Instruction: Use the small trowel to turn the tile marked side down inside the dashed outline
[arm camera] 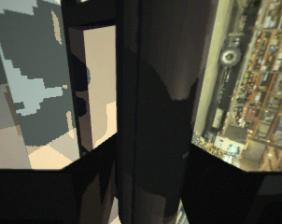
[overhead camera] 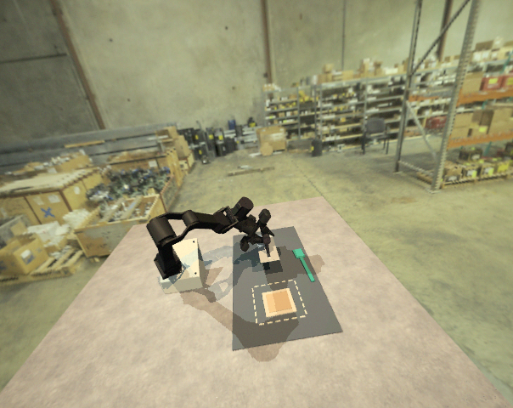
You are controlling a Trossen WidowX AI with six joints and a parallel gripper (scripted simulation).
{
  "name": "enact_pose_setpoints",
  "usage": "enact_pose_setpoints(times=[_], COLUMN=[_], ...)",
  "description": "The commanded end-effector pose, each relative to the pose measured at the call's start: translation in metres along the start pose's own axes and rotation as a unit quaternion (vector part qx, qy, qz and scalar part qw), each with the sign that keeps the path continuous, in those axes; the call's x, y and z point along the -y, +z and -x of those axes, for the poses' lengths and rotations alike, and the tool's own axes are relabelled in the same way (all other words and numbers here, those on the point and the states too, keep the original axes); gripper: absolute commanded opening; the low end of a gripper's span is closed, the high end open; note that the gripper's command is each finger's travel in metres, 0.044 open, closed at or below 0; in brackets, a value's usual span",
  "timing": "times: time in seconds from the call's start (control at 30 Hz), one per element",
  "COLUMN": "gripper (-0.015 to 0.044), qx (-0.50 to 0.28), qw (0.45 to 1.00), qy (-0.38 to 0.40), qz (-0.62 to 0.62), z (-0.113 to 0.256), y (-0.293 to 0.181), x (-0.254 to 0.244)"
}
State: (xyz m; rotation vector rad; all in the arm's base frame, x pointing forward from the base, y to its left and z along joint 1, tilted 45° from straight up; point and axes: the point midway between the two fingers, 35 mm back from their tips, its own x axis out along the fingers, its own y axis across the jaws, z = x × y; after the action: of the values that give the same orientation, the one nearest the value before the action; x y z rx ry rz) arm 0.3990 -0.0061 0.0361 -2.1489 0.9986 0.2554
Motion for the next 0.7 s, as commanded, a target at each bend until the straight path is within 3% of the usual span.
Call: enact_pose_setpoints(times=[0.0, 0.67], gripper=[0.0000, 0.0000], qx=[0.000, 0.006], qw=[1.000, 1.000], qy=[-0.004, 0.003], qz=[-0.004, 0.010], z=[0.0008, -0.0017], y=[0.0008, 0.0025], x=[0.0030, 0.0002])
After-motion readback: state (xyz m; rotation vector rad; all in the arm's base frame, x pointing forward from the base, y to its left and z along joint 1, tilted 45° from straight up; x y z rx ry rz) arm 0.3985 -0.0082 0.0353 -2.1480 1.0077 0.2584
